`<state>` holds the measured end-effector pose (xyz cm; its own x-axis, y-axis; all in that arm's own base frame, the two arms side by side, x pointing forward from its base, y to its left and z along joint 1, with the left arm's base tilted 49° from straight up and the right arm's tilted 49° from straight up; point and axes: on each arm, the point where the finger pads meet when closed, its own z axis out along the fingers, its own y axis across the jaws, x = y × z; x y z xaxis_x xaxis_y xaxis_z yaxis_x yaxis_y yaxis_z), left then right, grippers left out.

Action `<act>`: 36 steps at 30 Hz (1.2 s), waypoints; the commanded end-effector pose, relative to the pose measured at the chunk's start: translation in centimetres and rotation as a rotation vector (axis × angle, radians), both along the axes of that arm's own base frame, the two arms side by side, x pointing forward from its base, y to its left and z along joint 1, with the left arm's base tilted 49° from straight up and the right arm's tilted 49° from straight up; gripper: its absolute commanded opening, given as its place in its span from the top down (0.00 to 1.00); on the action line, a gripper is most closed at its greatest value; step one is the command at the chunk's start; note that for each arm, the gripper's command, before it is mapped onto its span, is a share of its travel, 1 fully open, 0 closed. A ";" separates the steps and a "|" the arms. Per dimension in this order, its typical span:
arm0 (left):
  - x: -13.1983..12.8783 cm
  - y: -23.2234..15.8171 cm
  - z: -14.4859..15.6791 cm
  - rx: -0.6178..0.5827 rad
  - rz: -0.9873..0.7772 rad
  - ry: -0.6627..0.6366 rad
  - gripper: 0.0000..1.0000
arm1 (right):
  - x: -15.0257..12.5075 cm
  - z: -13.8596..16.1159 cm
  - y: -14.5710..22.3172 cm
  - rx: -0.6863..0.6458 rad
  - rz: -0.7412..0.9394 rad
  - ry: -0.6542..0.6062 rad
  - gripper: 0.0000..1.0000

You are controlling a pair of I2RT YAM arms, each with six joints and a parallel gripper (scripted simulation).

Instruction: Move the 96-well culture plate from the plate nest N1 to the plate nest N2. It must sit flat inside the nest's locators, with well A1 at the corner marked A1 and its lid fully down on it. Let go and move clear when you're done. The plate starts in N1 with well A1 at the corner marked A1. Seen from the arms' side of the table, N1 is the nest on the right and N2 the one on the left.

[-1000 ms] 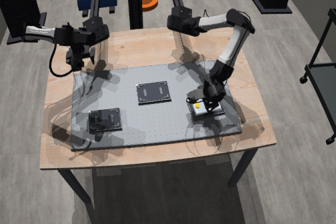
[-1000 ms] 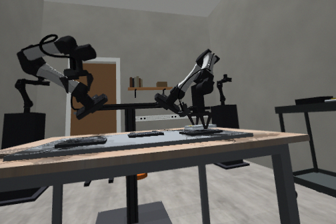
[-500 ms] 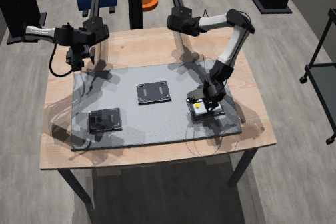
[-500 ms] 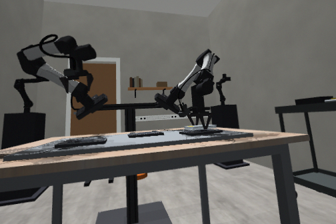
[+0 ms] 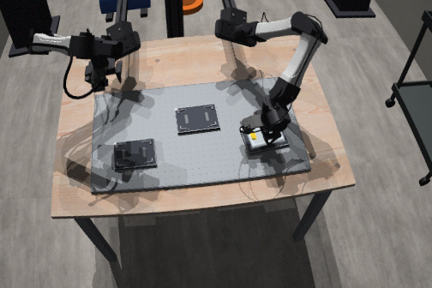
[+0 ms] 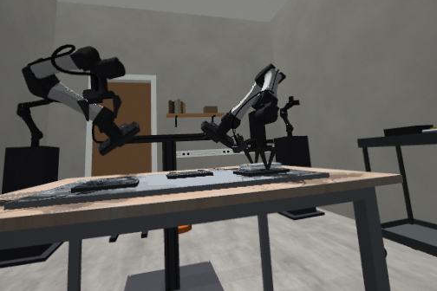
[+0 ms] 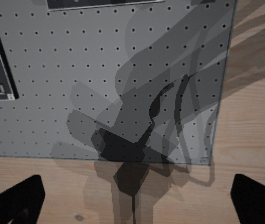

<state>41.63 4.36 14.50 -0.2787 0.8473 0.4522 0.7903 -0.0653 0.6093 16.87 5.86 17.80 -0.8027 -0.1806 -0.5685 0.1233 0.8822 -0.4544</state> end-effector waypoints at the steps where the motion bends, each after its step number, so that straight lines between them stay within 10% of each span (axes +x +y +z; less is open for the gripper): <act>1: 0.0 0.5 -1.0 0.001 0.002 0.018 1.00 | -0.4 -0.1 -0.1 -0.087 -0.055 0.013 0.00; 36: 0.2 -0.1 0.0 -0.001 -0.008 -0.005 1.00 | -0.4 -0.1 -0.1 -0.087 -0.055 0.013 0.00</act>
<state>41.68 4.55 14.20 -0.2768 0.8467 0.4545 0.7922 -0.0665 0.6066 16.87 5.86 17.80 -0.8027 -0.1806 -0.5685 0.1233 0.8822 -0.4544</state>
